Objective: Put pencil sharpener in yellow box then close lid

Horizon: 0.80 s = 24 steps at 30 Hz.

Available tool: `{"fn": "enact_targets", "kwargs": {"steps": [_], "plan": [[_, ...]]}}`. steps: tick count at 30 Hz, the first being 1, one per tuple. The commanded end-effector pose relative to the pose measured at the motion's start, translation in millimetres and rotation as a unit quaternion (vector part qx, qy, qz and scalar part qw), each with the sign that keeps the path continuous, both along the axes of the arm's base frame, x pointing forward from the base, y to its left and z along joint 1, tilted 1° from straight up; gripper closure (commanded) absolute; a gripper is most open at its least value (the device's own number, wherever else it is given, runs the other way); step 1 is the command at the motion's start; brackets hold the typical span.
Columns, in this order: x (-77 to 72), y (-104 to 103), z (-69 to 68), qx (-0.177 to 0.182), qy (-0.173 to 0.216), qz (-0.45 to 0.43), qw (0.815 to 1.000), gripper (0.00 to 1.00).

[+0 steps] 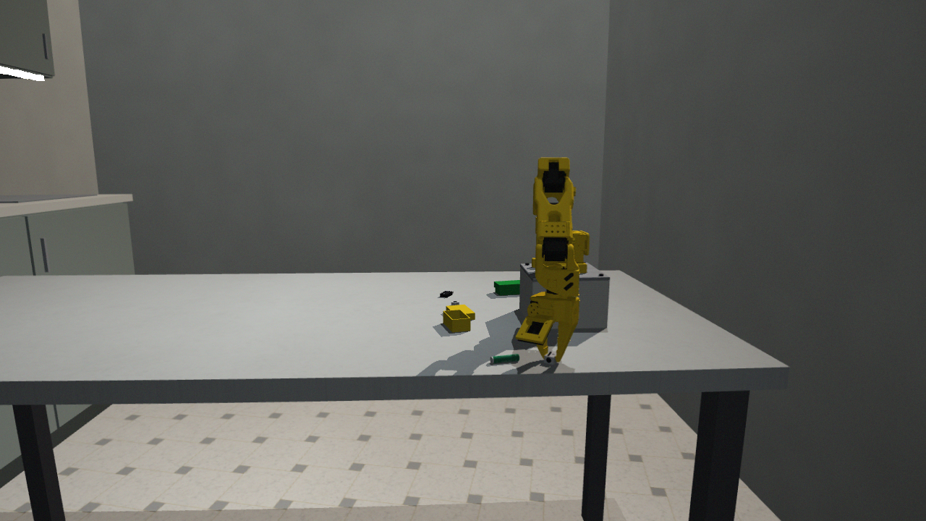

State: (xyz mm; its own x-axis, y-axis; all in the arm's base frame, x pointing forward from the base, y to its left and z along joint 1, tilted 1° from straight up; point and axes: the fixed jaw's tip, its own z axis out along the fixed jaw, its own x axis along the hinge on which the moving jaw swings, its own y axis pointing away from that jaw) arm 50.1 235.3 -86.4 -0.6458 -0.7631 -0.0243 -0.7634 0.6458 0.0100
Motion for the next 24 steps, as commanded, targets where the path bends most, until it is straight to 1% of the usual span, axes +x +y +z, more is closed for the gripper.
{"fn": "enact_targets", "kwargs": {"steps": [1, 8, 10, 24], "plan": [[-1.3, -5.4, -1.6, -0.011, 0.004, 0.001, 1.0, 0.94], [-1.1, -4.3, 8.3, -0.011, 0.004, 0.001, 1.0, 0.94], [-1.1, -4.3, 8.3, -0.011, 0.004, 0.001, 1.0, 0.94], [-1.4, -4.1, 40.3, -0.011, 0.004, 0.001, 1.0, 0.94]]}}
